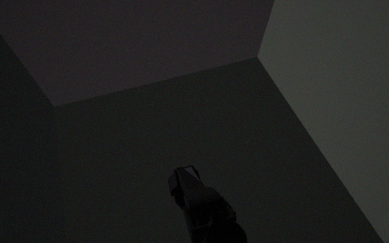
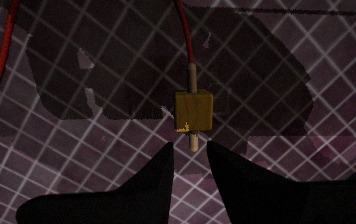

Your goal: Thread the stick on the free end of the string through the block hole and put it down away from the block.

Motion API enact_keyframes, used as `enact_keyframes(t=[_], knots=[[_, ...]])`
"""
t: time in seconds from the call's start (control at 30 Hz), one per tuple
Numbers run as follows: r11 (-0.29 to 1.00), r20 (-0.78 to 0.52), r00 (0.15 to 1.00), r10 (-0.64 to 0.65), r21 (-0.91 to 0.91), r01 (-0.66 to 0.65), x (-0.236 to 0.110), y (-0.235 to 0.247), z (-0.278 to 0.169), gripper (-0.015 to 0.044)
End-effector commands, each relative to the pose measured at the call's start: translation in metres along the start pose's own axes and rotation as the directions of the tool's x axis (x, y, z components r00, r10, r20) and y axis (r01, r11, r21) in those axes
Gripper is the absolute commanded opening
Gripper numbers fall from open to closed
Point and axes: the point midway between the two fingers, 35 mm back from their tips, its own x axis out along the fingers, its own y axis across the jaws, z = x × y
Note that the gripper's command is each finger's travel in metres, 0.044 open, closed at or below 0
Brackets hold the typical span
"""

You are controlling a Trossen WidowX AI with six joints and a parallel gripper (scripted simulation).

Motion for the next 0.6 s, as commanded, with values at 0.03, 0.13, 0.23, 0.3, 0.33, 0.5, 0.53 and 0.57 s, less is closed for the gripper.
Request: enact_keyframes(t=[0.03,0.13,0.23,0.3,0.33,0.5,0.53,0.57], knots=[[1.0,-0.008,1.0,-0.006,0.007,0.006,0.01,-0.002,-0.002,0.0125],[1.0,-0.008,1.0,-0.006,0.007,0.006,0.015,-0.003,-0.003,0.0125],[1.0,-0.008,1.0,-0.006,0.007,0.006,0.02,-0.003,-0.003,0.0125],[1.0,-0.008,1.0,-0.006,0.007,0.006,0.023,-0.004,-0.004,0.0125],[1.0,-0.008,1.0,-0.006,0.007,0.006,0.025,-0.004,-0.004,0.0125],[1.0,-0.008,1.0,-0.006,0.007,0.006,0.028,-0.004,-0.004,0.0125],[1.0,-0.008,1.0,-0.006,0.007,0.006,0.028,-0.004,-0.004,0.0125],[1.0,-0.008,1.0,-0.006,0.007,0.006,0.028,-0.004,-0.004,0.0125]])
